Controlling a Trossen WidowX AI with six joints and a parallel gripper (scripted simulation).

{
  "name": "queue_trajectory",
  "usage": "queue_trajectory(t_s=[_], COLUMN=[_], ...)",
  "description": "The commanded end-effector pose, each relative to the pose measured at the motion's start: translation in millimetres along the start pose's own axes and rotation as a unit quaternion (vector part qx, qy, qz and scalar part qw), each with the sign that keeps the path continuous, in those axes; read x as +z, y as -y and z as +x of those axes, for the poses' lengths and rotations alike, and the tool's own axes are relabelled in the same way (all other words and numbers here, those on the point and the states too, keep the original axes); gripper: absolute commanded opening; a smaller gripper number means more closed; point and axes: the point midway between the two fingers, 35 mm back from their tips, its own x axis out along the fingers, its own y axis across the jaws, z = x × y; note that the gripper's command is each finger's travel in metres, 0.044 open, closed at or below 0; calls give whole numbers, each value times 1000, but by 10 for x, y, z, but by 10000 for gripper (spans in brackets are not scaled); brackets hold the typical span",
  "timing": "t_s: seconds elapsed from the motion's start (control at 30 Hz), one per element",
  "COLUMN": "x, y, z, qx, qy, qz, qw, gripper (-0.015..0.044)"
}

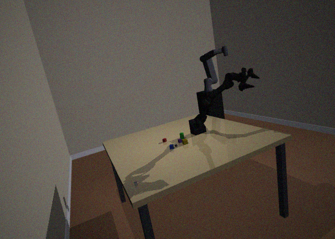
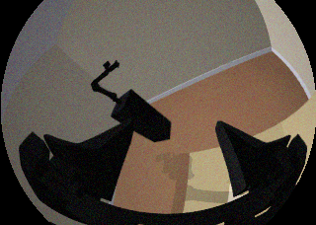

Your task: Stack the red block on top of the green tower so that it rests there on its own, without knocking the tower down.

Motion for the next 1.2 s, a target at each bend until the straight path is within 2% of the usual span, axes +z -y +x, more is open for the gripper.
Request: queue_trajectory(t_s=[0.0,0.1,0.3,0.43,0.63,0.93,1.17], x=[-7,-114,-432,-517,-780,-947,-1091], y=[-9,-162,-879,-1163,-1730,-2023,-2116], z=[-6,-105,-537,-865,-1640,-2671,-3855], qx=[2,37,175,252,395,530,670], qy=[-1,-15,-26,-29,-24,-28,0], qz=[-4,-52,-122,-107,-159,-182,-213], qw=[1000,998,977,961,905,828,711], gripper=[426,440,440,440,440,440,440])
